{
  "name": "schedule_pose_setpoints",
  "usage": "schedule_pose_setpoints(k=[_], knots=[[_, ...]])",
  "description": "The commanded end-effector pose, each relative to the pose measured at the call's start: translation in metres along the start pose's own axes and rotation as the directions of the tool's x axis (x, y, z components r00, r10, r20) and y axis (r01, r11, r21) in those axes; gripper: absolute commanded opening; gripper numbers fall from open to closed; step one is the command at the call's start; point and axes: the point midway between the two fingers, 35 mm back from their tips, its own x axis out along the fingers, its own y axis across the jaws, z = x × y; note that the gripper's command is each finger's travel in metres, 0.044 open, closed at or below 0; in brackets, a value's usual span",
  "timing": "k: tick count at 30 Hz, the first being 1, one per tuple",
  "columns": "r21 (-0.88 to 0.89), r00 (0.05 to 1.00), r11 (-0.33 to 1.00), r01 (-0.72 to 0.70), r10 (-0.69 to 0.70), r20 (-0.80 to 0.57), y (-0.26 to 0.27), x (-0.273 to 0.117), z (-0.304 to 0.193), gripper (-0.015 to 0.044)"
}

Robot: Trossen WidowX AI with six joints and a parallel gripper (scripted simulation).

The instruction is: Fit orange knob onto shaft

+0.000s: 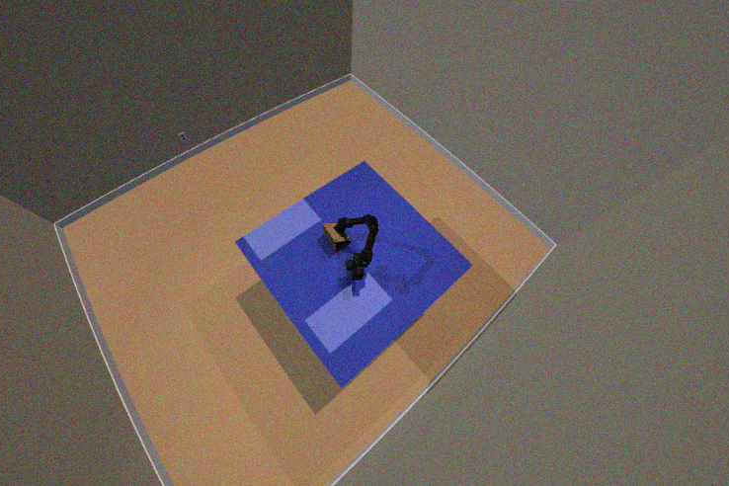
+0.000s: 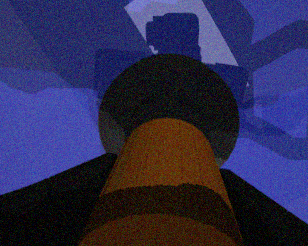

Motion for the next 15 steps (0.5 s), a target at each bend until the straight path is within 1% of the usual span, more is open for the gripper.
schedule_pose_setpoints(k=[1,15], knots=[[0.003,1.000,1.000,-0.006,0.006,-0.004,0.0004,-0.0021,0.0010,0.0000],[0.003,1.000,1.000,-0.006,0.006,-0.004,-0.0003,-0.0017,0.0002,0.0000]])
